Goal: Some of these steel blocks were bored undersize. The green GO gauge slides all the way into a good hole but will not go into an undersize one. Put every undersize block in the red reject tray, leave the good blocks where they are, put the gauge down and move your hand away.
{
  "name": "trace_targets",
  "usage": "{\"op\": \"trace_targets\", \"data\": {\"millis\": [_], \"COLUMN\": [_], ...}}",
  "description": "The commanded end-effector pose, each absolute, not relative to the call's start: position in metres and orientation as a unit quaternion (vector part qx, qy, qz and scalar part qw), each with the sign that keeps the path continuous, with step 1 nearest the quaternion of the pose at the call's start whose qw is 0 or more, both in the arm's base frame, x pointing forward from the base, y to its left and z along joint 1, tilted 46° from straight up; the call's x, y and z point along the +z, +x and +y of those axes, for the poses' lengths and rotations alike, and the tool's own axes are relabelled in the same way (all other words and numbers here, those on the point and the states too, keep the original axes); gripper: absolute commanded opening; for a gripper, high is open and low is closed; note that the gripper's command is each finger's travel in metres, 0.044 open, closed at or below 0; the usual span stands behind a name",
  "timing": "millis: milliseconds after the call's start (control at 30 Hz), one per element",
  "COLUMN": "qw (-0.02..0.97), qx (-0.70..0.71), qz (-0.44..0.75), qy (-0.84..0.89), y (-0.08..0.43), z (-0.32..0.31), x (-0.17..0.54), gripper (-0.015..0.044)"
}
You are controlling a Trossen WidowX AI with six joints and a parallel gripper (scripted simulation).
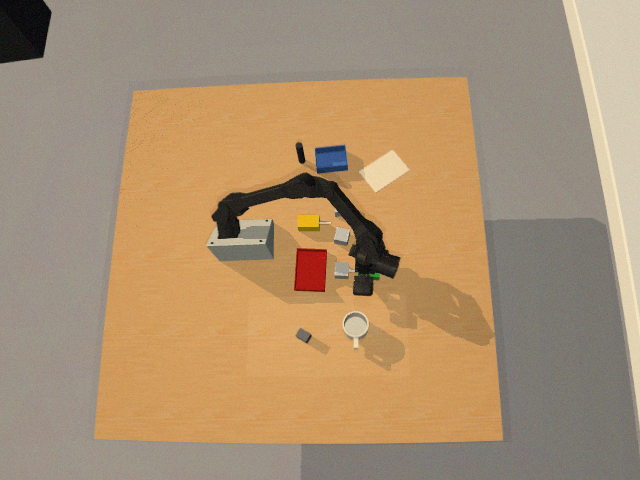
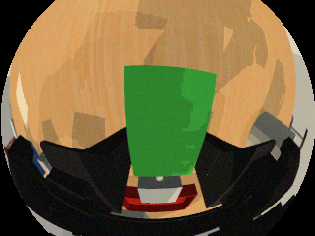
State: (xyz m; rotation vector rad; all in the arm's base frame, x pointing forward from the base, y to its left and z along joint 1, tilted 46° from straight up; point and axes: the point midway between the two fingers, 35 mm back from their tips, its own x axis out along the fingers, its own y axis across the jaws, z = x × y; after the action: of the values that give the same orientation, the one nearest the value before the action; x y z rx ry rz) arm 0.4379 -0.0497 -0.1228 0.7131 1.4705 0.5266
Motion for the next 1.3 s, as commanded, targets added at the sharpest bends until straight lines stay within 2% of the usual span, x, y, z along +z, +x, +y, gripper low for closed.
{"op": "trace_targets", "data": {"millis": [0, 1267], "qw": [0.658, 0.657], "qx": [0.233, 0.233], "qz": [0.645, 0.646], "qy": [0.312, 0.312], "y": [0.437, 0.417], "z": [-0.051, -0.049], "x": [-0.121, -0.122], "gripper": [0.0000, 0.0000]}}
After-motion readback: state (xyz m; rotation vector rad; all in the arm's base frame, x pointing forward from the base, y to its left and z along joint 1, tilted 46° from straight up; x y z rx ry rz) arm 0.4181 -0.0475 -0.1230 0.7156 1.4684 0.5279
